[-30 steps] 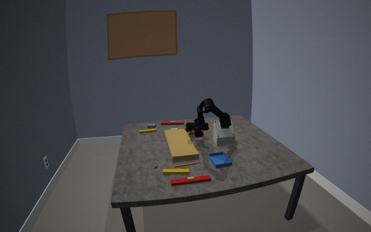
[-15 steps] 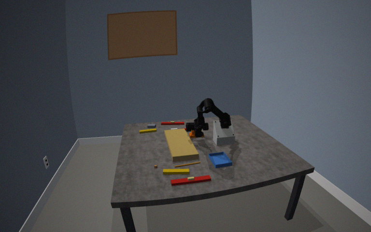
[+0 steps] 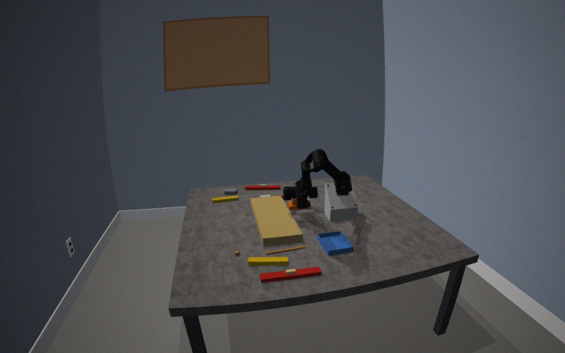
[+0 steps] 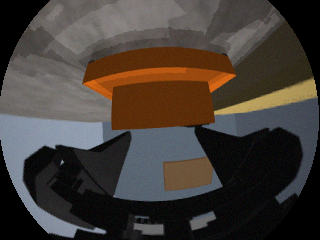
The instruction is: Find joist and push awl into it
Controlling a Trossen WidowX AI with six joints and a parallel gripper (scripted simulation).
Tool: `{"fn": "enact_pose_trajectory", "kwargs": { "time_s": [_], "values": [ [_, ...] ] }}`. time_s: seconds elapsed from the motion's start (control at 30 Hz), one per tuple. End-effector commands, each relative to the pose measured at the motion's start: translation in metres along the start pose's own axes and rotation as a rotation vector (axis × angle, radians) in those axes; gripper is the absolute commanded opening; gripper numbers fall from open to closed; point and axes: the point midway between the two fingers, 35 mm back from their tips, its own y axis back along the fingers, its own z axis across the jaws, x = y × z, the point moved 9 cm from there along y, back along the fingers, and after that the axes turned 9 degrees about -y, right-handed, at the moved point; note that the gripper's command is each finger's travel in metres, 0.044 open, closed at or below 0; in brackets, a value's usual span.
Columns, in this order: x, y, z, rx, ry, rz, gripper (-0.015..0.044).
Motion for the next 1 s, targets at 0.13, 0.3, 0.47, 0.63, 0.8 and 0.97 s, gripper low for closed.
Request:
{"fn": "enact_pose_trajectory", "kwargs": {
  "time_s": [0.13, 0.3, 0.47, 0.63, 0.8, 0.97],
  "values": [
    [0.0, 0.008, 0.0, 0.0, -0.003, 0.0, 0.044],
    [0.0, 0.013, 0.0, 0.0, -0.003, 0.0, 0.044],
    [0.0, 0.017, 0.0, 0.0, -0.003, 0.0, 0.044],
    [0.01, 0.023, -0.003, 0.0, -0.003, -0.001, 0.044],
    [0.055, 0.041, -0.012, 0.002, -0.002, 0.0, 0.044],
    [0.068, 0.047, -0.012, 0.003, -0.001, 0.003, 0.044]
  ]
}}
